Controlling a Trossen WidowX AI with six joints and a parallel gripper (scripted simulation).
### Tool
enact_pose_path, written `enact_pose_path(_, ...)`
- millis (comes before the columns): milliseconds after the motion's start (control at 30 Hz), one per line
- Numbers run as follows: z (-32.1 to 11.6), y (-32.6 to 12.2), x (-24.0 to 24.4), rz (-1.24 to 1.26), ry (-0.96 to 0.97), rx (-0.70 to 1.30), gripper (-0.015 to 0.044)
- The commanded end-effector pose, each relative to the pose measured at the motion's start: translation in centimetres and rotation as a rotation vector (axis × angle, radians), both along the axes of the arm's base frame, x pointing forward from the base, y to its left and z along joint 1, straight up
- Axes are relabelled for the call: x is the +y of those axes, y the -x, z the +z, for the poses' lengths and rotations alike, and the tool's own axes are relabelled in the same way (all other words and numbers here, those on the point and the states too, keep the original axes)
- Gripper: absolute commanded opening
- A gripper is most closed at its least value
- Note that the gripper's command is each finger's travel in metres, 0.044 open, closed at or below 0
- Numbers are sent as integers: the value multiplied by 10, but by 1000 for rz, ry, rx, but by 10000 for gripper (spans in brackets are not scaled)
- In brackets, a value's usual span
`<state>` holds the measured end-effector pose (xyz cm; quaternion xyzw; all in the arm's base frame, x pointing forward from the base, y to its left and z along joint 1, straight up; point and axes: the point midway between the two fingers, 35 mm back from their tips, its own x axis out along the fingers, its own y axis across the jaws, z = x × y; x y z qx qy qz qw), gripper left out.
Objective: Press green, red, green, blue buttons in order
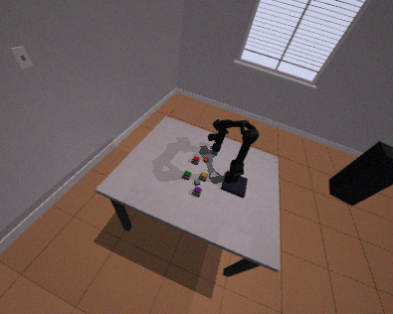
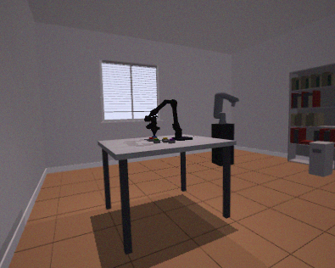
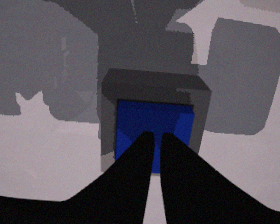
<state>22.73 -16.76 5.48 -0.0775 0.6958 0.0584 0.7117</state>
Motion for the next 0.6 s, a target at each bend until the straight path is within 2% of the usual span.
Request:
enact_pose_path(0, -2, 1, 1, 5, -3, 6, 20)
enact_pose_path(400, -2, 1, 1, 5, -3, 6, 20)
enact_pose_path(567, 31, 2, 2, 5, -3, 6, 20)
